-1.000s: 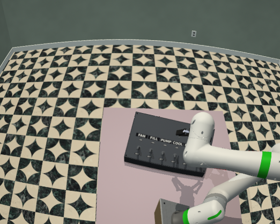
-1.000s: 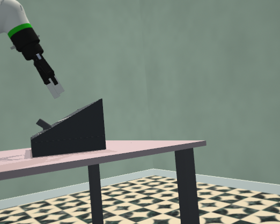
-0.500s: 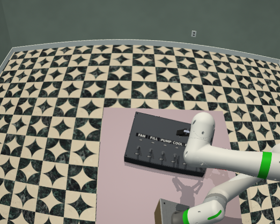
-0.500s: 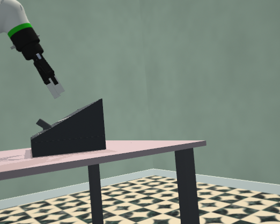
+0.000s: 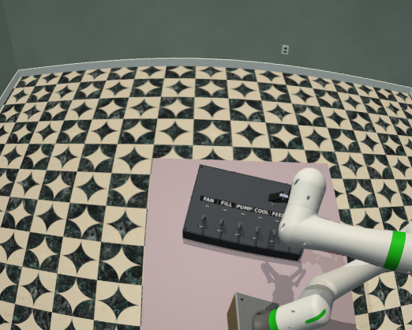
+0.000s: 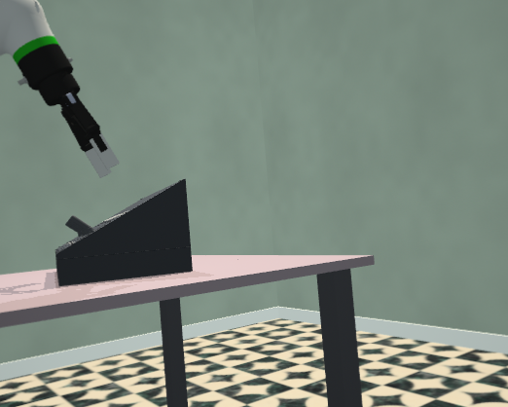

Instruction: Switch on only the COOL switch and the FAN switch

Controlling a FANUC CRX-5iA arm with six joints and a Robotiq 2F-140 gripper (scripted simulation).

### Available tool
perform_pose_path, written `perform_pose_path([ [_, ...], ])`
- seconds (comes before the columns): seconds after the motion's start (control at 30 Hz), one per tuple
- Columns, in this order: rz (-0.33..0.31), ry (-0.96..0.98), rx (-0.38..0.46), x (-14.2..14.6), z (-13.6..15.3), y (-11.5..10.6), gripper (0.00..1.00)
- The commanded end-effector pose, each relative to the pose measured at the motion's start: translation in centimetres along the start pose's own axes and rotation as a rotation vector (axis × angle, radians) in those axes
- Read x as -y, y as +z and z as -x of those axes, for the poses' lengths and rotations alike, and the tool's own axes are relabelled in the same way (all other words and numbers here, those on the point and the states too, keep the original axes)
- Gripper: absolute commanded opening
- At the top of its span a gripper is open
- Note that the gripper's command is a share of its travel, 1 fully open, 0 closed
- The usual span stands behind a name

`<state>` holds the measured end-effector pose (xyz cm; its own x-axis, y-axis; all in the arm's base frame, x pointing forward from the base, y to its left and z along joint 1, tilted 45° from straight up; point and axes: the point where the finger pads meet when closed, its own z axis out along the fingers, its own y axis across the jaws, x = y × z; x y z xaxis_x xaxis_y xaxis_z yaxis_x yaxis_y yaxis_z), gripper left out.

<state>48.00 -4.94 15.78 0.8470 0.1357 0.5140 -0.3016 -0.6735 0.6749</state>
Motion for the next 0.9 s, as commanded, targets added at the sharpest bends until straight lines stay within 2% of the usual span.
perform_pose_path([
  [0.0,-0.001,0.0,0.0,-1.5,0.0,0.0,1.0],
  [0.37,-0.001,0.0,0.0,-3.5,0.0,0.0,1.0],
  [0.87,-0.001,0.0,0.0,-3.6,0.0,0.0,1.0],
])
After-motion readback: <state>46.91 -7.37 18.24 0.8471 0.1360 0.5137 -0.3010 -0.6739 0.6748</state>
